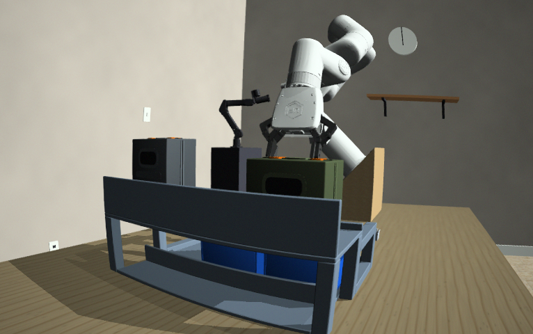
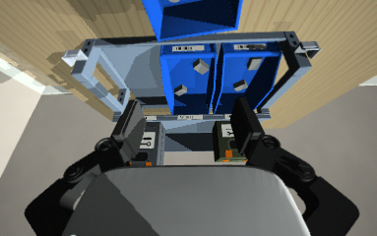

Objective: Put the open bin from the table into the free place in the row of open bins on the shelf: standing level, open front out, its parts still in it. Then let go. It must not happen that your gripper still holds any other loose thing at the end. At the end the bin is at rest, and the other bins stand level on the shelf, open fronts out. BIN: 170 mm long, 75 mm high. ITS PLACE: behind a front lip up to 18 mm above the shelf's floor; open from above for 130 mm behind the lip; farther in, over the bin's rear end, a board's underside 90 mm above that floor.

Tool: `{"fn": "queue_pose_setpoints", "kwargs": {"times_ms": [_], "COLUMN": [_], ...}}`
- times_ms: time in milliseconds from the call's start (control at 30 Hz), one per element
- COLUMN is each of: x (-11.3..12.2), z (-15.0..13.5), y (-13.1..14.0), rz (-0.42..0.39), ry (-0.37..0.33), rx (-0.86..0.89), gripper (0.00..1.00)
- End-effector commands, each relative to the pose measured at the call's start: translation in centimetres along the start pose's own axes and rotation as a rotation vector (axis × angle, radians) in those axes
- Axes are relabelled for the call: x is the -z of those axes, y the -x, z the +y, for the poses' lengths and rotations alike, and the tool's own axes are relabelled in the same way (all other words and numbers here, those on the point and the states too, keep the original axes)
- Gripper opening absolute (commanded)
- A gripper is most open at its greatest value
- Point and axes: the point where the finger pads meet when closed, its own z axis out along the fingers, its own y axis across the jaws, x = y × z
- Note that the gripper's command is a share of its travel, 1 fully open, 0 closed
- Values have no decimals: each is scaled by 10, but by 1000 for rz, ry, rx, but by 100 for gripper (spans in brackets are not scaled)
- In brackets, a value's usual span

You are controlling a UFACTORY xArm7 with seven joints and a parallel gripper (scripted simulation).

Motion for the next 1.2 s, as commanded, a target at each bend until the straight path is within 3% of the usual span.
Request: {"fn": "queue_pose_setpoints", "kwargs": {"times_ms": [0,867,1033,1167], "x": [1,1,53,53], "z": [0,0,0,0], "y": [2,2,20,20], "rz": [-4,-4,243,243], "ry": [1,1,17,17], "rx": [0,0,81,81], "gripper": [100,100,100,100]}}
